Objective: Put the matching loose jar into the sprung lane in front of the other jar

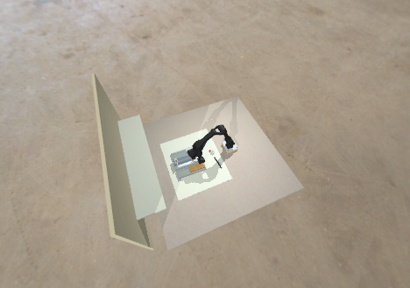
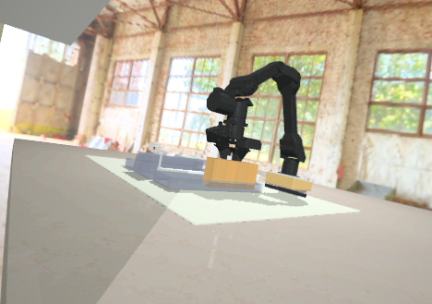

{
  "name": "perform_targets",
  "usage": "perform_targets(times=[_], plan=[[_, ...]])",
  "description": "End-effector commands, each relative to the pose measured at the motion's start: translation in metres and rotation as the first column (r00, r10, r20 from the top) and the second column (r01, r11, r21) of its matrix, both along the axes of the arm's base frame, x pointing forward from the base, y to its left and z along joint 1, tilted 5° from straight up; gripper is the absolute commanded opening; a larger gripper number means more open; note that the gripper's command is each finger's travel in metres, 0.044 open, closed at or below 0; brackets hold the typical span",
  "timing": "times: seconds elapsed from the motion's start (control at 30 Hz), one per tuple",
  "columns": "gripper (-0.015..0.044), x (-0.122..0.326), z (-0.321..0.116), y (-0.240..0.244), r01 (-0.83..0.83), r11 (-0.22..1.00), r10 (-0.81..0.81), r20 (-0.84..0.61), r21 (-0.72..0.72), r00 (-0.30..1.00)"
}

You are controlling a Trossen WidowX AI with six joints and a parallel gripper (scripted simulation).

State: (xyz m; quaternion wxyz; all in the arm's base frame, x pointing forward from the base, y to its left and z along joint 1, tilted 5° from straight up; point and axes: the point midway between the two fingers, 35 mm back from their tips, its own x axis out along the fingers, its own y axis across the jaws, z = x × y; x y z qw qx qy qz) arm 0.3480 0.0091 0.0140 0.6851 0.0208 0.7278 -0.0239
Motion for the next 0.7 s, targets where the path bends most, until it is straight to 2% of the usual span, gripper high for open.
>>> perform_targets(times=[0.0,0.67], plan=[[0.0000,0.0027,-0.0027,0.0000,-0.003,1.000,0.003,0.012,0.000,1.000],[0.0000,0.0011,-0.0084,0.0001,-0.003,1.000,0.003,0.012,0.000,1.000]])
